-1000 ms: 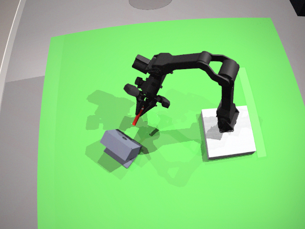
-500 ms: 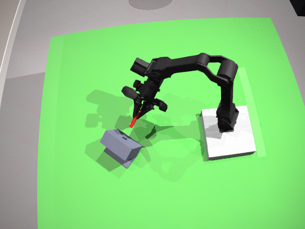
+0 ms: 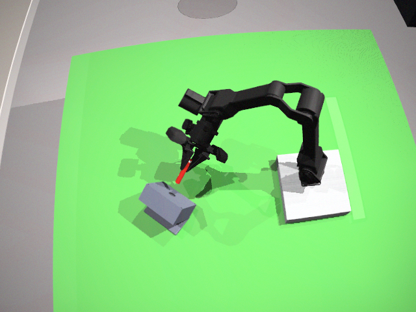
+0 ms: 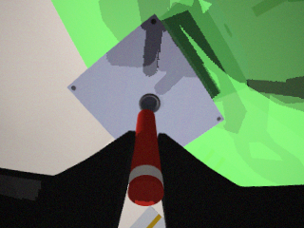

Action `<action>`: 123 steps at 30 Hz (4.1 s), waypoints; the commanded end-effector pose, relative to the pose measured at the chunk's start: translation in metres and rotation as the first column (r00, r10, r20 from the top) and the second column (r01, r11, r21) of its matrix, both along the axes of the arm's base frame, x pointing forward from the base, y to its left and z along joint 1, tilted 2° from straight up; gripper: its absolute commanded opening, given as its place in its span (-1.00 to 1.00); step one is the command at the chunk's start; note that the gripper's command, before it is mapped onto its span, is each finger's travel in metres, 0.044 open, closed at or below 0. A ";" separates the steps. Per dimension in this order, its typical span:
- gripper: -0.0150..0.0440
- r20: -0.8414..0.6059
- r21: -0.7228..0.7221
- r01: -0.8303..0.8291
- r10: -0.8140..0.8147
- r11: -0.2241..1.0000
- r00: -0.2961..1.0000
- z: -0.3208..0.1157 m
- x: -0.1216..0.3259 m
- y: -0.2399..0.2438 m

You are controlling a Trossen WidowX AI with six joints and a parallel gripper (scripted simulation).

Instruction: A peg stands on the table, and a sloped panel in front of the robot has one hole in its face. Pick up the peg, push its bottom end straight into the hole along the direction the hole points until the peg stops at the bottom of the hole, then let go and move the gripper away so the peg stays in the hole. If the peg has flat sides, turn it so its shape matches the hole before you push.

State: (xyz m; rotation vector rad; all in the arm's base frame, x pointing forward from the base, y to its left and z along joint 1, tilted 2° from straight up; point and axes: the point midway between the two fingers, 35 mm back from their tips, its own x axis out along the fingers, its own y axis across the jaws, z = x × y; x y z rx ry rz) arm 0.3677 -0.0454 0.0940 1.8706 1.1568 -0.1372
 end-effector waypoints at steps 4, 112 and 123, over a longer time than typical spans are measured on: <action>-0.49 -0.003 0.015 0.002 -0.002 1.000 1.000 -0.005 -0.001 0.004; -0.49 0.041 0.004 -0.015 0.015 1.000 0.999 -0.028 0.021 0.032; -0.49 0.041 0.005 -0.015 0.015 1.000 0.999 -0.030 0.025 0.036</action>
